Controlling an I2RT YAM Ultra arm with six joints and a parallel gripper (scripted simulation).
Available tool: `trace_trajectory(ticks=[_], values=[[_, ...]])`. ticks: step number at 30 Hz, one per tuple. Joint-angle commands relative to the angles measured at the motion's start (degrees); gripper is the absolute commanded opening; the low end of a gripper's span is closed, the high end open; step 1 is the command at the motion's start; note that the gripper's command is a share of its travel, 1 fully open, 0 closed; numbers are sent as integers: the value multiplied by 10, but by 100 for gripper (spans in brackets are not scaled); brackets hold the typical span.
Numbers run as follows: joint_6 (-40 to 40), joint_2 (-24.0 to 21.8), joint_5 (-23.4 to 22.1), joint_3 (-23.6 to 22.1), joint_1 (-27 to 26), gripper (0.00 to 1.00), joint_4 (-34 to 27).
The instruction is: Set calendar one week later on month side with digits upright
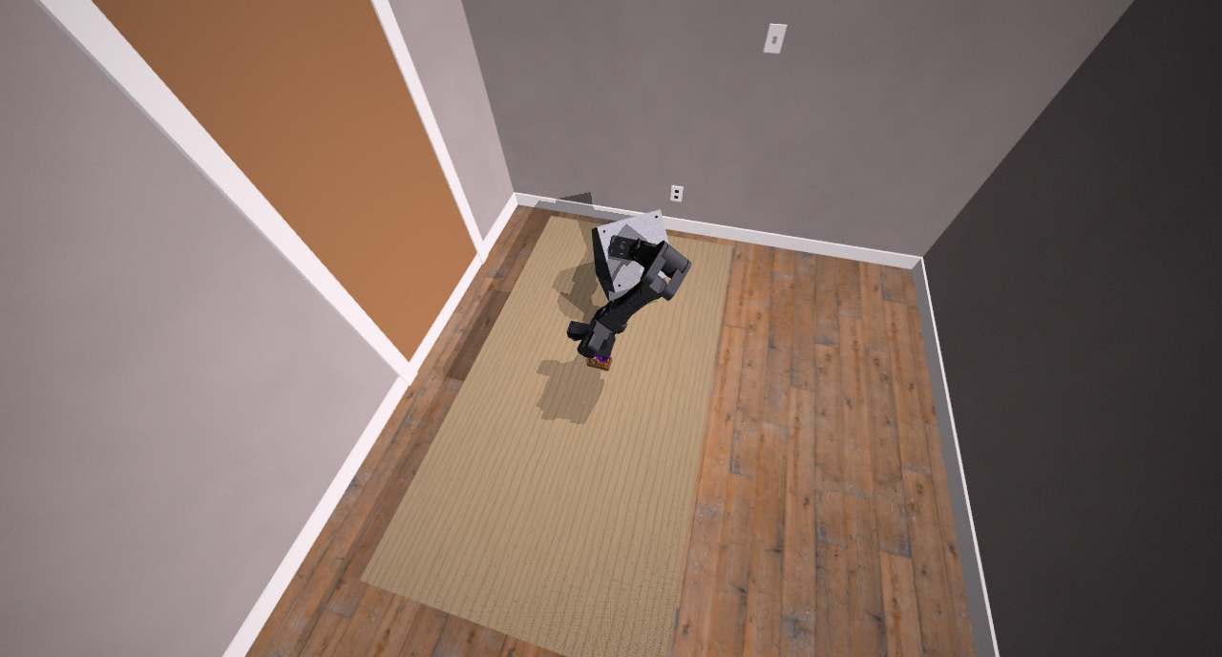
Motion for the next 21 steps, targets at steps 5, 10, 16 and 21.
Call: trace_trajectory(ticks=[5, 10, 16, 21], values=[[9, 7, 10, 1, 3, 27, 17], [13, 12, 11, 1, 6, 27, 24], [18, 22, 14, 2, 12, 27, 37], [22, 28, 16, 2, 15, 27, 44]])
